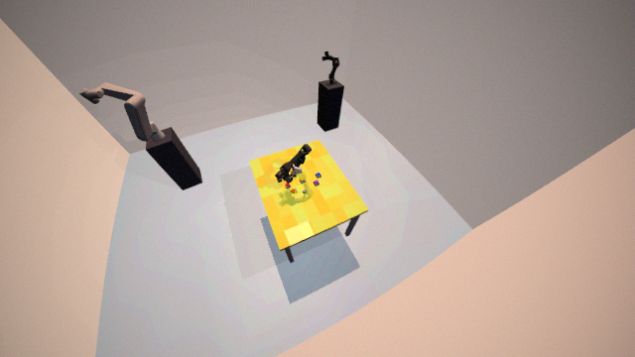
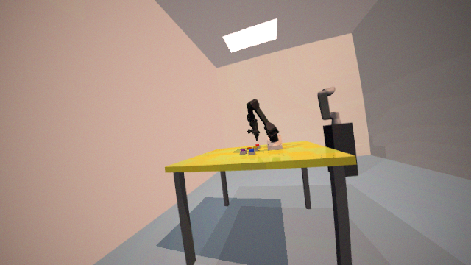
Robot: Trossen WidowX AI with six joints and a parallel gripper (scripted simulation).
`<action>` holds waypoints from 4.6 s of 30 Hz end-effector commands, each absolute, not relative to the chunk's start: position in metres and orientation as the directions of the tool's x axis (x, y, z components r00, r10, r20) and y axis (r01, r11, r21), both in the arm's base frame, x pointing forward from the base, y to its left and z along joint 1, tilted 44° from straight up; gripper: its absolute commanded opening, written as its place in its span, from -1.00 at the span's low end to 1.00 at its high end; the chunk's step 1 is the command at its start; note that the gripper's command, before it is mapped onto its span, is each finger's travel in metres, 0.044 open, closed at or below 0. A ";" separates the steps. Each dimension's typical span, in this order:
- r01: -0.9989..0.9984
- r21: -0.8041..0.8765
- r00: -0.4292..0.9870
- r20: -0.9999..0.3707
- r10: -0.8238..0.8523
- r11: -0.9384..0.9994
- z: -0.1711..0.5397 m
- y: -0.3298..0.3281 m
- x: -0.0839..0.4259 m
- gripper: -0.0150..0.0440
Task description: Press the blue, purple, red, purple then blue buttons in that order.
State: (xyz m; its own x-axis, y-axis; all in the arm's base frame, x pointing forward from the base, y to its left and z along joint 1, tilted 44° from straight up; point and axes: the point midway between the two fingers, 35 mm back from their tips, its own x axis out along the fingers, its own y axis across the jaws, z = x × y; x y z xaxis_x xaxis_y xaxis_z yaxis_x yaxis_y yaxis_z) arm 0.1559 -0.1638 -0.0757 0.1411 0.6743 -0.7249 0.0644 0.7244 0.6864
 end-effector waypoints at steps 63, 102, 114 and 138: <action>0.056 0.686 0.155 -0.724 0.673 0.725 0.087 0.066 0.269 -0.42; 0.059 0.682 0.152 -0.727 0.669 0.729 0.170 0.019 0.235 -0.42; 0.060 0.685 0.150 -0.725 0.672 0.726 0.193 0.061 0.177 -0.42; 0.057 0.688 0.152 -0.723 0.674 0.724 0.136 0.115 0.190 -0.42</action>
